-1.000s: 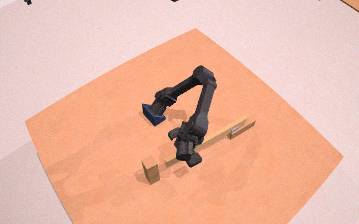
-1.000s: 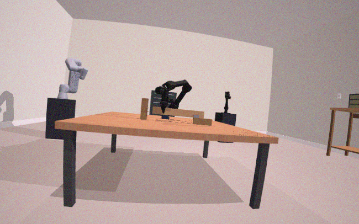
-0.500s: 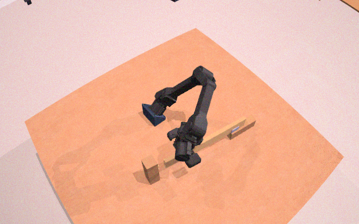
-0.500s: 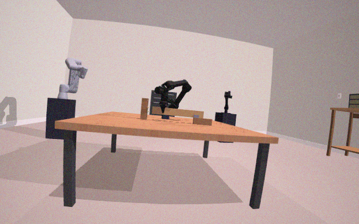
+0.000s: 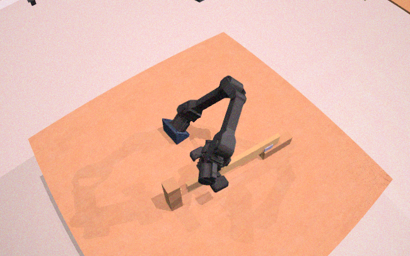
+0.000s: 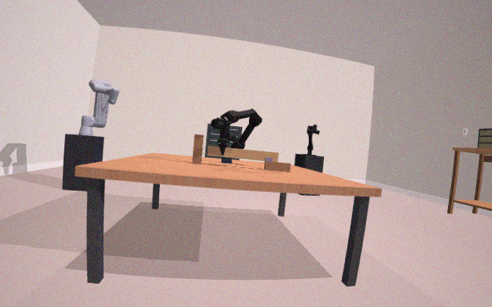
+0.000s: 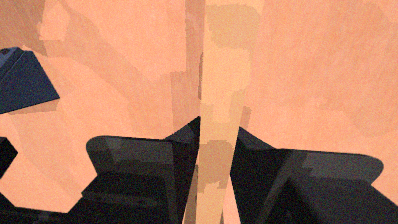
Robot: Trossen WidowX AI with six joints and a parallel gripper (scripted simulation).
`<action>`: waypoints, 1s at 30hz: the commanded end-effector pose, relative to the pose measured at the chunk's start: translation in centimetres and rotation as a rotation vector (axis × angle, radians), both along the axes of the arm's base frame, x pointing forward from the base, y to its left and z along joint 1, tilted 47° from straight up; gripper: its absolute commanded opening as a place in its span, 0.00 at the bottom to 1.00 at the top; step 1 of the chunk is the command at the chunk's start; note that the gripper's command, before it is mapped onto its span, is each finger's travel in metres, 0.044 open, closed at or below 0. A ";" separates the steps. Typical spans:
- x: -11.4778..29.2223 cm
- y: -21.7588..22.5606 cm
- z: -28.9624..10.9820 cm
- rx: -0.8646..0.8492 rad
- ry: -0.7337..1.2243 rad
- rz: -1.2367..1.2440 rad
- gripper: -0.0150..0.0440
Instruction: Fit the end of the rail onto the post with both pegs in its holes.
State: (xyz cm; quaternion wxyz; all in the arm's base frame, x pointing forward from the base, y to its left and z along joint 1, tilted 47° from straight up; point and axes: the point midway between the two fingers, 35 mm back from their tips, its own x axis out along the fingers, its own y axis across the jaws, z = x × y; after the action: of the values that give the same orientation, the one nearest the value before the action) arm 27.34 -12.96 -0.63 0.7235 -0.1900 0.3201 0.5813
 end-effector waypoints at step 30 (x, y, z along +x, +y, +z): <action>-0.2 -0.9 -0.7 -0.005 -0.006 -0.003 0.25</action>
State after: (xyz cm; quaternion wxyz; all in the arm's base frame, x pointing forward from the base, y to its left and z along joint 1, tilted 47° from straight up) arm 27.12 -13.56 -1.28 0.7233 -0.1904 0.3203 0.5813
